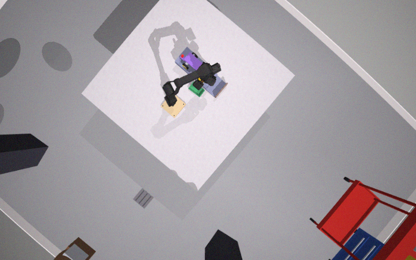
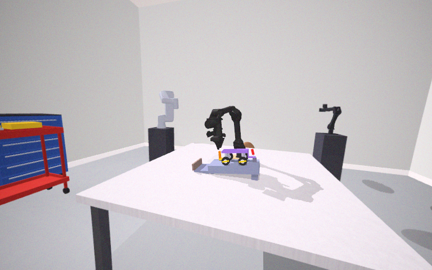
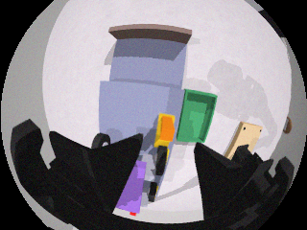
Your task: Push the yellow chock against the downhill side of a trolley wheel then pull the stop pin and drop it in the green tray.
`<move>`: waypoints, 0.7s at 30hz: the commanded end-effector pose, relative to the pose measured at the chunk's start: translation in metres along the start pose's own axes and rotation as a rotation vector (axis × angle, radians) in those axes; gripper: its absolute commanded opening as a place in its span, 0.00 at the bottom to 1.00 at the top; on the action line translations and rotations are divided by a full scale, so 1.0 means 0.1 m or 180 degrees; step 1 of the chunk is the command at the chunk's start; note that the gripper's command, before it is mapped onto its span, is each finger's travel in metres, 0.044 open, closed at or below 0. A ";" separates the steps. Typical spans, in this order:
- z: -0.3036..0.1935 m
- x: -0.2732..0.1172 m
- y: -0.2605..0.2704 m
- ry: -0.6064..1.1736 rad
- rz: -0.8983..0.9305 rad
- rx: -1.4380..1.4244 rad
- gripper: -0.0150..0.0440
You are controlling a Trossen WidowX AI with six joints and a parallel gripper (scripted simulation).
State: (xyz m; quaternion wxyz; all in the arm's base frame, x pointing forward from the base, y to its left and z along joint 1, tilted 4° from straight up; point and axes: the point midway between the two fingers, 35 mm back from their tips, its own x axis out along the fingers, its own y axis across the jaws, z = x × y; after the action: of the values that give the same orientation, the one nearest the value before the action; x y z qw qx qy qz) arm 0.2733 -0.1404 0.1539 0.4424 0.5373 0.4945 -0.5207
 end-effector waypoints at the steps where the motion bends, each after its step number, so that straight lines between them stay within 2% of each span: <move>1: -0.05 -0.03 0.02 -0.0010 0.0068 -0.0058 0.67; 3: -0.18 -0.15 0.07 -0.0036 0.0267 -0.0222 0.58; 21: -1.74 -0.30 0.38 0.0528 0.0138 -0.0072 0.58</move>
State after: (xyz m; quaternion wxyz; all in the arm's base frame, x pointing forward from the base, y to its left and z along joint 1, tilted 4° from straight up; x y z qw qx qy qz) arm 0.3290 0.0012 0.1901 0.4319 0.5787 0.5157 -0.4611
